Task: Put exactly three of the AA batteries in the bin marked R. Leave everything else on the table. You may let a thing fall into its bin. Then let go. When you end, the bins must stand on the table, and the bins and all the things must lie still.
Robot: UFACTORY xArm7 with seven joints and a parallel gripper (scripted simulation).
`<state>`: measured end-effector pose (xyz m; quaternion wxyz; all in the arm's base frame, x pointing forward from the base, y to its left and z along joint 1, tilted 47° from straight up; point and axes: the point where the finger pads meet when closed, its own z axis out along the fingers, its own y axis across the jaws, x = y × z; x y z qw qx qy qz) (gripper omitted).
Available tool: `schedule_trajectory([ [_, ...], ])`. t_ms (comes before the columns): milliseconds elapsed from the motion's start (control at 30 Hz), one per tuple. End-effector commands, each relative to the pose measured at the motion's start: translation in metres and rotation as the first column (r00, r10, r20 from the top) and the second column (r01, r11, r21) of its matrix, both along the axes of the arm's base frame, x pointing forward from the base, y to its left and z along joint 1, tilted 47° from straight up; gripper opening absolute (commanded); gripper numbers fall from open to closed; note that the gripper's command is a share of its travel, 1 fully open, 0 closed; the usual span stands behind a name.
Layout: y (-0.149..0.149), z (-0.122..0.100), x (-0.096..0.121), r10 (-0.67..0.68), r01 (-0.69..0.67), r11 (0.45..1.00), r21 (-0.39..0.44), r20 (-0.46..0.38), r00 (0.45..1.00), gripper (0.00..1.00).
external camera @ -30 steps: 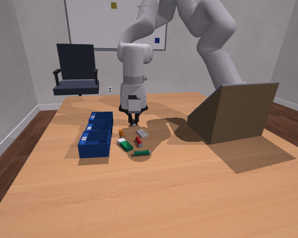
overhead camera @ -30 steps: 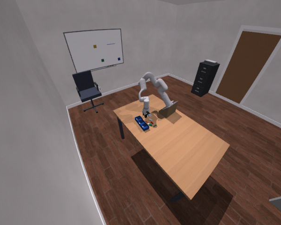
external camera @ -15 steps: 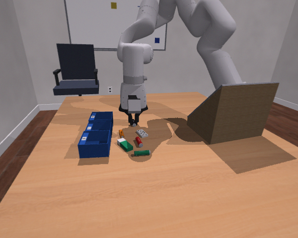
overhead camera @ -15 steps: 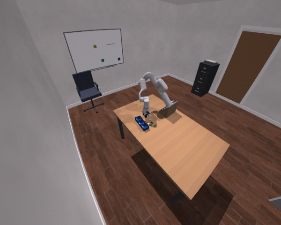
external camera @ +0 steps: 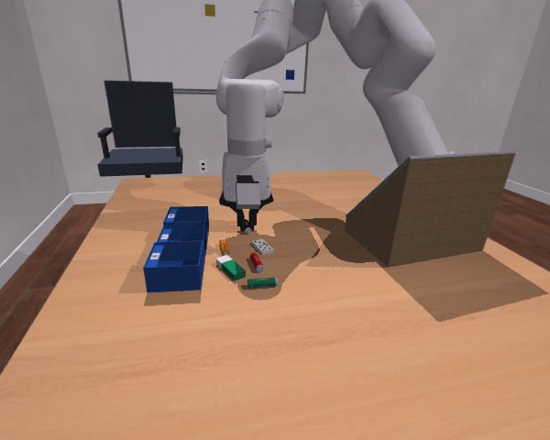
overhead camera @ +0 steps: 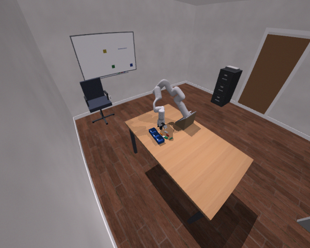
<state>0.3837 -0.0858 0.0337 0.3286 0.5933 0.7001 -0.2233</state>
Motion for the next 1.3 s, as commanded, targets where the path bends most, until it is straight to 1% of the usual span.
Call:
schedule_trajectory([
  [0,0.008,0.006,0.0,0.004,-0.004,1.0,0.002,0.003,1.0,0.0],
  [467,0.04,0.038,-0.009,0.004,-0.004,1.0,0.002,0.003,1.0,0.0],
  [1200,0.043,0.04,-0.01,0.004,-0.004,1.0,0.002,0.003,1.0,0.0],
  [1267,0.047,0.045,-0.011,0.004,-0.004,1.0,0.002,0.003,1.0,0.0],
])
